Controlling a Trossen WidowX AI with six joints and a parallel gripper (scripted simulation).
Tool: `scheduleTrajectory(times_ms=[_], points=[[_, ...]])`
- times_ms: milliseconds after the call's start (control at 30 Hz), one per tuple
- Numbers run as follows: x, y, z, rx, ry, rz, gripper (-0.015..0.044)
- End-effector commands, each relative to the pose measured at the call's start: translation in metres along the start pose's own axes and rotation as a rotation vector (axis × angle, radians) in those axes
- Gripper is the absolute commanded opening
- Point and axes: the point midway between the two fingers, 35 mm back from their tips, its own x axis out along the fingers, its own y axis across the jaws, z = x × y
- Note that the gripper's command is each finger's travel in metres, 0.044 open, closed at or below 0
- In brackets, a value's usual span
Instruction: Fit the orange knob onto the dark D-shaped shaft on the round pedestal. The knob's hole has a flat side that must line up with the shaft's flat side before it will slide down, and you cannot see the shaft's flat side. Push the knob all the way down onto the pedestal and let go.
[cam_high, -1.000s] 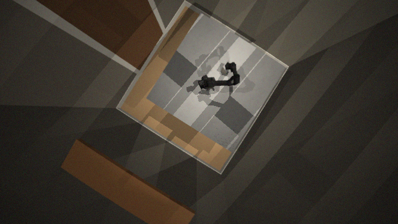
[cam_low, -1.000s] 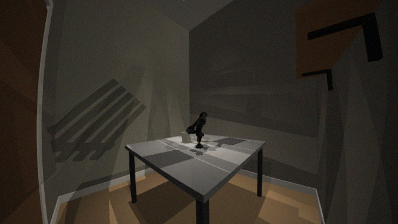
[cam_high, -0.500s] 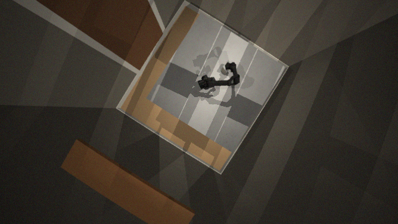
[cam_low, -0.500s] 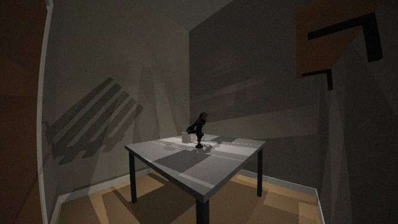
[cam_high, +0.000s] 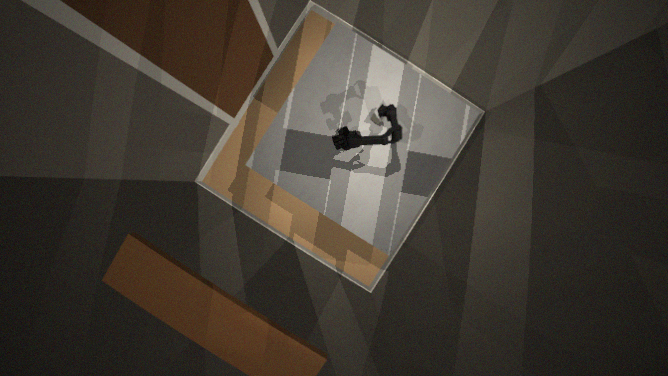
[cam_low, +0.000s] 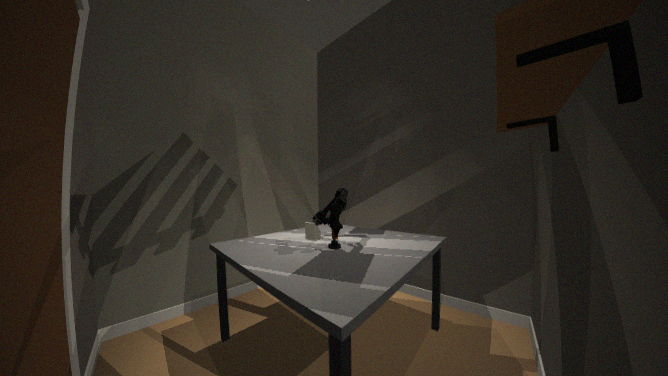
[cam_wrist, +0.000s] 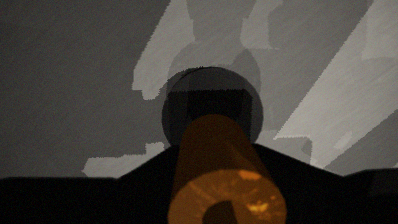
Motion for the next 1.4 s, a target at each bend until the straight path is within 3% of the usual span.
scheduleTrajectory(times_ms=[0,1367], points=[[0.0012,0.0009,0.0011,0.008,0.006,0.004,0.0],[-0.0028,-0.0026,0.0019,0.061,0.006,0.004,0.0]])
